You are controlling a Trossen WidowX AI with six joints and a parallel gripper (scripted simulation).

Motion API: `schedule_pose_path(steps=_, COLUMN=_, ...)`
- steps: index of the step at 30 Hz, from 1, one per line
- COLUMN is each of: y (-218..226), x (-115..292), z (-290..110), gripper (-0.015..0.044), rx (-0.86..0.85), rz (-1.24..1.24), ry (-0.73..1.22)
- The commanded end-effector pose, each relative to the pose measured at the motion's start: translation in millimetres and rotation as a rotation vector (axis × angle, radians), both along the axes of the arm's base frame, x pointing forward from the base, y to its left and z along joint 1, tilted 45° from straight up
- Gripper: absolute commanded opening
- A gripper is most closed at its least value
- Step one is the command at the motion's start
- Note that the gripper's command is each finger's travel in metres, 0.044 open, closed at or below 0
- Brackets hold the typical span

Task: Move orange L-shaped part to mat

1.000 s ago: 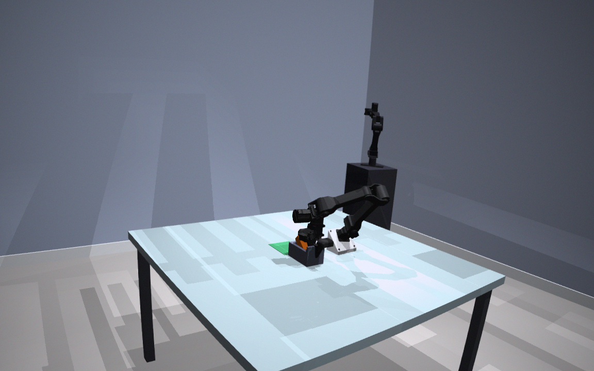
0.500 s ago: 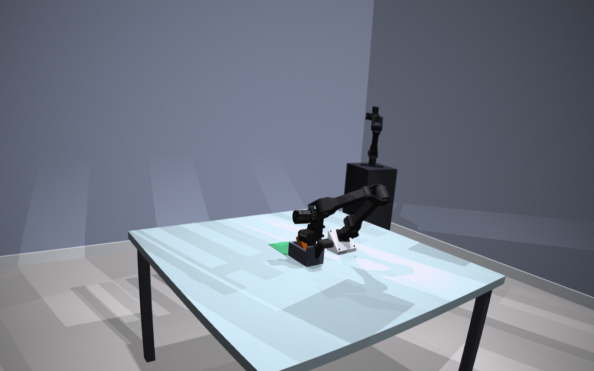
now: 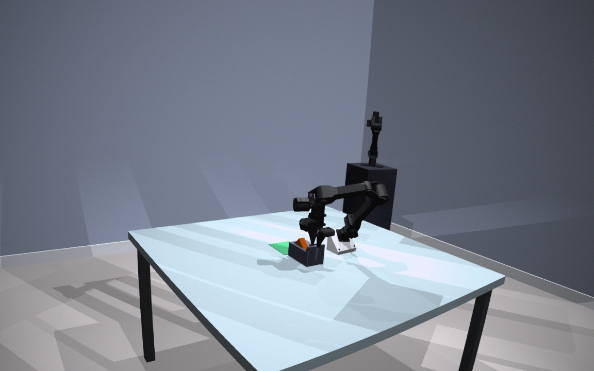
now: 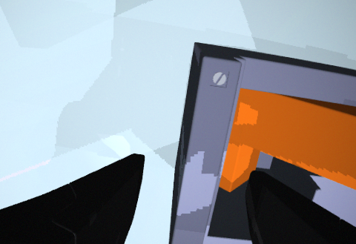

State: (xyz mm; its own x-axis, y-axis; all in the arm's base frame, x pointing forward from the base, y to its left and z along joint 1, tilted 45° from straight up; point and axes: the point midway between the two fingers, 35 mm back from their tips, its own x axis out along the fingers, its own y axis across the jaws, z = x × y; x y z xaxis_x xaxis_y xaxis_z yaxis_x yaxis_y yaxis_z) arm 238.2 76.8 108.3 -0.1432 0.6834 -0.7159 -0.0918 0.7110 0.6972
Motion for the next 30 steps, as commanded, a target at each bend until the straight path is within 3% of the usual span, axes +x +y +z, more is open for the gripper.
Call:
schedule_pose_path(steps=1, y=-32.7, x=6.4, z=26.3, gripper=0.0180, rx=-0.001, rz=-0.007, ry=-0.013)
schedule_pose_path(steps=30, y=-40.9, x=7.6, z=32.8, gripper=0.0180, rx=0.001, rz=-0.022, ry=-0.020)
